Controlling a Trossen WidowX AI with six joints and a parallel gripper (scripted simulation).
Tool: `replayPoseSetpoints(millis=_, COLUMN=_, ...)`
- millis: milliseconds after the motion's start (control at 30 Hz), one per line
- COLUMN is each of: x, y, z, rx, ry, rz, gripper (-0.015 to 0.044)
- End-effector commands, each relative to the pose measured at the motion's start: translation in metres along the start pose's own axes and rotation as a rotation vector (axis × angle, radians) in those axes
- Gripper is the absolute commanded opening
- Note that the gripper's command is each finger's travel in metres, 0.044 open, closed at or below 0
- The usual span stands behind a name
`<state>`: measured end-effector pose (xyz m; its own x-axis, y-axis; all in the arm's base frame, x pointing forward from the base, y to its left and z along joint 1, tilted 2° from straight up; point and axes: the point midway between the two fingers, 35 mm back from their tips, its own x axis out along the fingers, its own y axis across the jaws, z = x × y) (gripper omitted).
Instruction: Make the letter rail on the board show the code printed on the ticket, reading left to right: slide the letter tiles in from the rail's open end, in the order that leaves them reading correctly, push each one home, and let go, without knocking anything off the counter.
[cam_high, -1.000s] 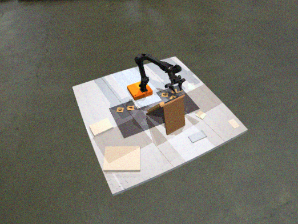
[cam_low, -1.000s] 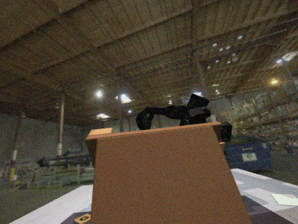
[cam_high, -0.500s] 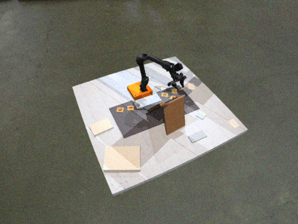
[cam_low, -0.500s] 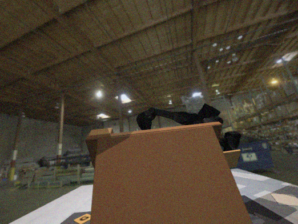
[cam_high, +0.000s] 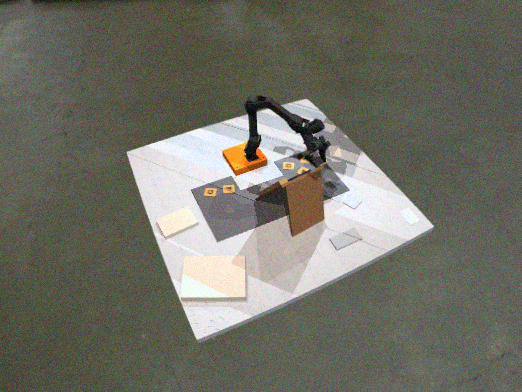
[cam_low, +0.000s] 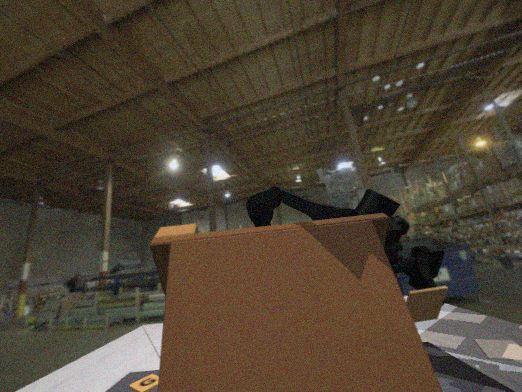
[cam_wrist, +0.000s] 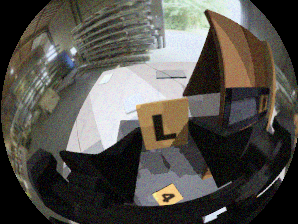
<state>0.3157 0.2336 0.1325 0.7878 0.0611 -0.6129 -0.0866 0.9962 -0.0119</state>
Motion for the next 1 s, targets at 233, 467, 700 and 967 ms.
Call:
replayPoseSetpoints(millis=233, x=0.0, y=-0.001, z=0.001, rx=-0.002, ry=-0.004, rz=0.007, gripper=0.0)
replayPoseSetpoints(millis=467, x=0.0, y=-0.005, z=0.0, rx=-0.002, ry=-0.004, rz=0.007, gripper=0.0)
replayPoseSetpoints(millis=700, x=0.0, y=-0.009, z=0.0, rx=-0.002, ry=-0.004, rz=0.006, gripper=0.0)
replayPoseSetpoints(millis=967, x=0.0, y=-0.013, z=0.0, rx=-0.003, ry=-0.004, rz=0.006, gripper=0.0)
